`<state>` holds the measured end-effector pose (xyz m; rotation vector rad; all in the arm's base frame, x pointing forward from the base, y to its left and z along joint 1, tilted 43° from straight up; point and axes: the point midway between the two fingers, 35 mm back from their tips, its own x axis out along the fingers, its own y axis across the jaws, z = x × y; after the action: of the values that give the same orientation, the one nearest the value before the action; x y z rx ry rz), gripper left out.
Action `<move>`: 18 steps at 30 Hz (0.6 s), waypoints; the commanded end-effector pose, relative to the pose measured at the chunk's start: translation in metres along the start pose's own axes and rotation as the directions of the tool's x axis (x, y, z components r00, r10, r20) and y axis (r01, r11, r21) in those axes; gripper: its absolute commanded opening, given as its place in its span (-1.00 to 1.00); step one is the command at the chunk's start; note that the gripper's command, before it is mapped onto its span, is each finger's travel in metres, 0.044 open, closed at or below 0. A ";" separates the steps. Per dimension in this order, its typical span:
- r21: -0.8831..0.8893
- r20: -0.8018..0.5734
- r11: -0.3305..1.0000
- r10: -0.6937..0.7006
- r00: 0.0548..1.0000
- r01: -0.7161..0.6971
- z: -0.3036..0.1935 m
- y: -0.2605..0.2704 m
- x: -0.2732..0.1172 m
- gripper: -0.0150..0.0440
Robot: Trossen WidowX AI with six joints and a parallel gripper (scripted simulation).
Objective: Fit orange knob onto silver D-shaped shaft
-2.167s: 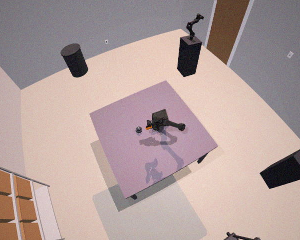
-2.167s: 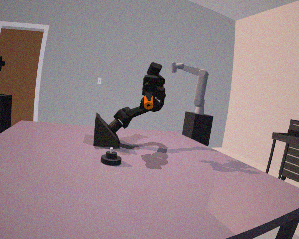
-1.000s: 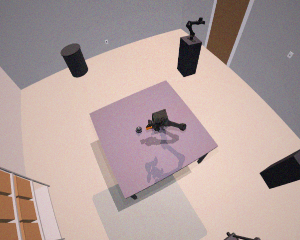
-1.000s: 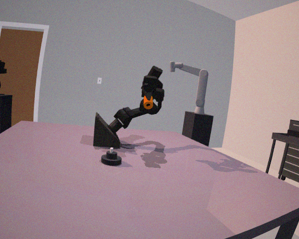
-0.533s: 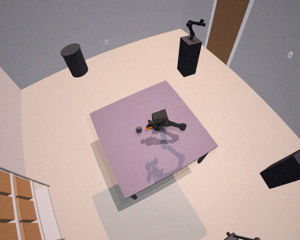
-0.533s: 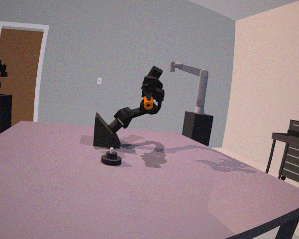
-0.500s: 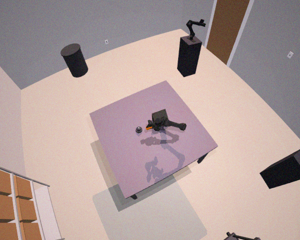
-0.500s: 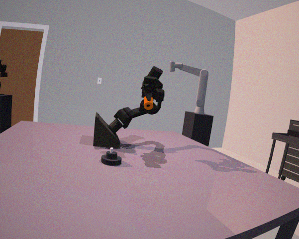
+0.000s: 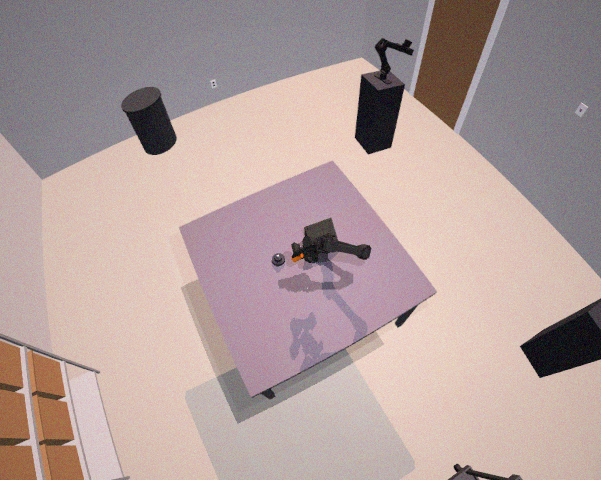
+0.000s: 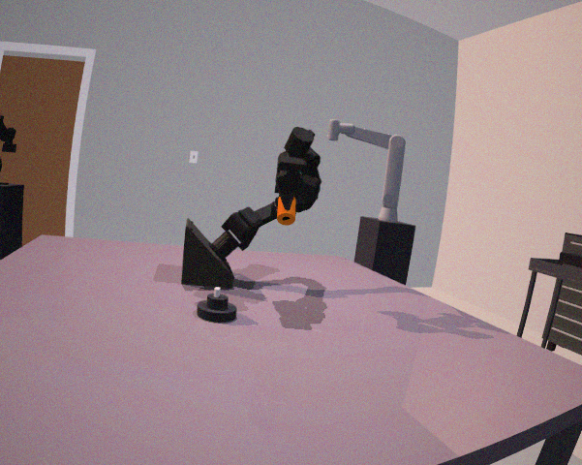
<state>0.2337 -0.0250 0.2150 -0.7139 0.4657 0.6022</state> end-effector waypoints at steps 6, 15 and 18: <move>-0.010 0.000 0.987 0.162 0.987 -0.162 0.002 0.004 0.011 -0.49; -0.011 -0.003 0.945 0.328 0.945 -0.328 0.002 0.010 0.024 -0.49; -0.011 -0.004 0.924 0.381 0.924 -0.381 0.002 0.013 0.028 -0.49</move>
<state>0.2440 -0.0080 0.1954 -0.6406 0.5929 0.9246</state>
